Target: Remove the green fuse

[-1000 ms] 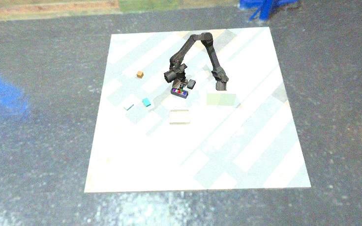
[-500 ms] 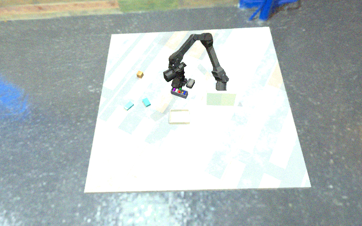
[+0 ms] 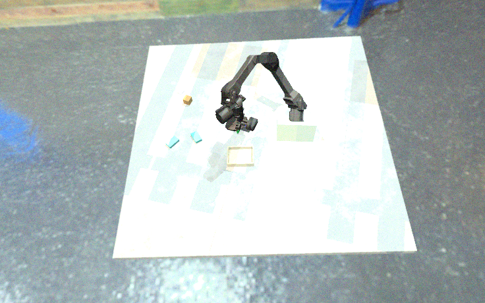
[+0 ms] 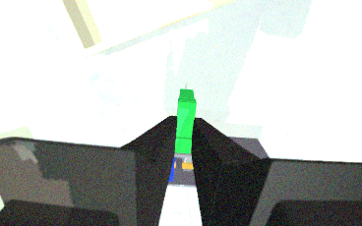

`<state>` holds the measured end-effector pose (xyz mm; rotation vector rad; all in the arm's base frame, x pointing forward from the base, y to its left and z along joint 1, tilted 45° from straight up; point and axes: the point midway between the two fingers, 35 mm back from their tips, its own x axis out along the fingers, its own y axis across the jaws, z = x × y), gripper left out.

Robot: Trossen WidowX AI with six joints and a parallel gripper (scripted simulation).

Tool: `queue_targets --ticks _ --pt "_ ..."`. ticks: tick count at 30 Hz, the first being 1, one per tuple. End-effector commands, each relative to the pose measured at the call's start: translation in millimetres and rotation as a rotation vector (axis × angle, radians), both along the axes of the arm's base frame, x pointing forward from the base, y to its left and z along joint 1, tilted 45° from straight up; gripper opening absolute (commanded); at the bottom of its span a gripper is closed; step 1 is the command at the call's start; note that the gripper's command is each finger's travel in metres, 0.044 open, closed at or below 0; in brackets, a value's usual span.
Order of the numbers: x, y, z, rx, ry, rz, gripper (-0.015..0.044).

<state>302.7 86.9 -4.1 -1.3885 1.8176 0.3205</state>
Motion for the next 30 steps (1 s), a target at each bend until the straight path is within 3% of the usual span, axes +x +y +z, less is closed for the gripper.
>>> queue_targets --ticks 1,16,30 --pt "1.0 15.9 -16.7 0.001 0.007 -0.003 0.0000" --pt "-2.1 67.5 -75.1 -0.001 0.005 -0.005 0.0000" --pt "-2.8 57.6 -87.1 -0.001 0.004 -0.005 0.0000"
